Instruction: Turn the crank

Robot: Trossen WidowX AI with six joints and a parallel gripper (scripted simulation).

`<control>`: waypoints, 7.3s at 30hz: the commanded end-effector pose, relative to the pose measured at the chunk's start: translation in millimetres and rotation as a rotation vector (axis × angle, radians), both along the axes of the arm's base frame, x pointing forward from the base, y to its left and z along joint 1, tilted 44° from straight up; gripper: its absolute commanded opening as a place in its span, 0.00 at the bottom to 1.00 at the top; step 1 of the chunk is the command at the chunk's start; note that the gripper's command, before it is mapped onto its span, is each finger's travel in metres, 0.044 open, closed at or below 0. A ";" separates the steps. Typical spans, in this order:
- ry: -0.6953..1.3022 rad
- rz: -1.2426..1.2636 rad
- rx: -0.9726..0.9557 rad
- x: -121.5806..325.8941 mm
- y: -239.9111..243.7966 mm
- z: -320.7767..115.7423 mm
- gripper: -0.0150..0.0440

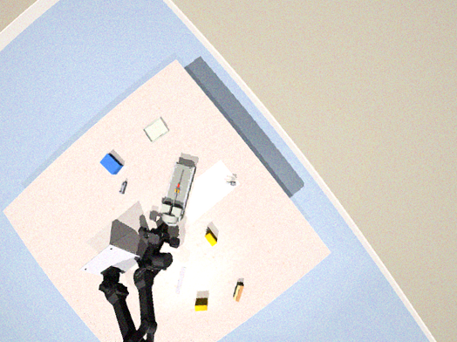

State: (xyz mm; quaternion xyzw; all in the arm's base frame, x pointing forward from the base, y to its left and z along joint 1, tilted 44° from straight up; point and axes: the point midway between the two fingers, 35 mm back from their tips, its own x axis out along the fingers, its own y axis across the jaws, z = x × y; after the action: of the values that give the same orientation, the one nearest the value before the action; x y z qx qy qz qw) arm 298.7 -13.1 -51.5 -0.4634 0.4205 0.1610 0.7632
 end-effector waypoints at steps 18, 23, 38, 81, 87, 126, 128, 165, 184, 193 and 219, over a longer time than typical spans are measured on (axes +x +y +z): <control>0.004 0.017 0.009 -8.3 24.2 15.0 0.25; 0.004 0.017 0.010 -7.2 28.0 21.9 0.25; 0.003 0.017 0.010 0.1 30.6 39.2 0.25; 0.003 0.017 0.010 8.0 27.0 49.9 0.25; 0.003 0.017 0.010 8.3 26.7 50.3 0.25; 0.003 0.017 0.009 9.7 25.3 51.8 0.25; 0.003 0.017 0.009 9.8 25.2 51.8 0.25; 0.003 0.017 0.009 10.9 24.0 52.8 0.25; 0.003 0.017 0.009 11.4 23.4 53.1 0.25; 0.003 0.017 0.009 11.7 23.1 53.3 0.25; 0.002 0.017 0.009 12.5 22.2 53.8 0.25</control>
State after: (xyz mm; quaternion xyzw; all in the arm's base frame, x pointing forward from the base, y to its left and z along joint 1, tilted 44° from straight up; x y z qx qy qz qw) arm 305.6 12.4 -4.2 -0.4607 0.4229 0.1810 0.7590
